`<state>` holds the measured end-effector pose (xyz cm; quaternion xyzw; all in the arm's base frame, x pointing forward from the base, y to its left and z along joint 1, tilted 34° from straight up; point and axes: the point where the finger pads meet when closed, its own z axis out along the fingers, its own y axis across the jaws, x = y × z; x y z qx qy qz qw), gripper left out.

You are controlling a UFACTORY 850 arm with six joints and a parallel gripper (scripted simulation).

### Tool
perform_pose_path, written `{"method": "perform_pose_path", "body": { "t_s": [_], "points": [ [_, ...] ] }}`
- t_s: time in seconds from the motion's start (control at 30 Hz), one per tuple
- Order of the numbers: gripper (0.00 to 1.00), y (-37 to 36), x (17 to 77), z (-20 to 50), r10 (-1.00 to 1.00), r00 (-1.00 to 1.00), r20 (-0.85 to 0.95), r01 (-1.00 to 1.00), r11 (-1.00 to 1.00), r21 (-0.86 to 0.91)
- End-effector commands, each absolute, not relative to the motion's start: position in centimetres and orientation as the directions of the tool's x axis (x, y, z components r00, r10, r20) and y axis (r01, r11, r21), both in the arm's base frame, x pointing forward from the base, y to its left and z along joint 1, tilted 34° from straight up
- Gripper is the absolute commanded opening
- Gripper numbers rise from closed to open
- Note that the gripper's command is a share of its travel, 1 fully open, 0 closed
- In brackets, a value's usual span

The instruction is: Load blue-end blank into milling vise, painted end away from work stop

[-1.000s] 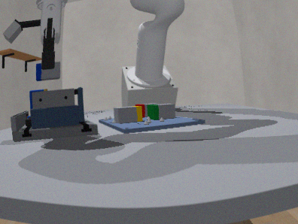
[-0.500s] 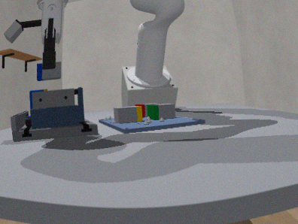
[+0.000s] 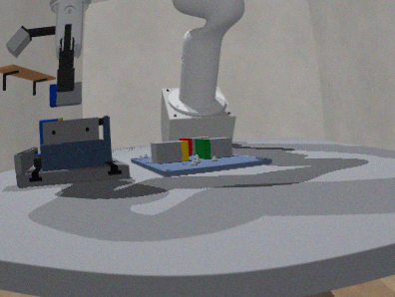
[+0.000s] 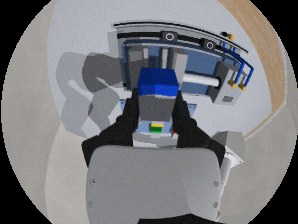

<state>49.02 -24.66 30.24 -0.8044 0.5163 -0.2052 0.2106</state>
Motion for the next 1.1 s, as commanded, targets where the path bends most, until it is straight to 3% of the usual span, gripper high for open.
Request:
{"method": "perform_pose_path", "body": {
  "t_s": [0.0,1.07],
  "points": [
    [0.0,-24.7,49.2,30.1,-0.917,0.382,0.114,-0.743,-0.378,-0.551],
    [0.0,-24.2,50.6,27.8,-0.917,0.382,0.114,-0.743,-0.378,-0.551]
  ]
}}
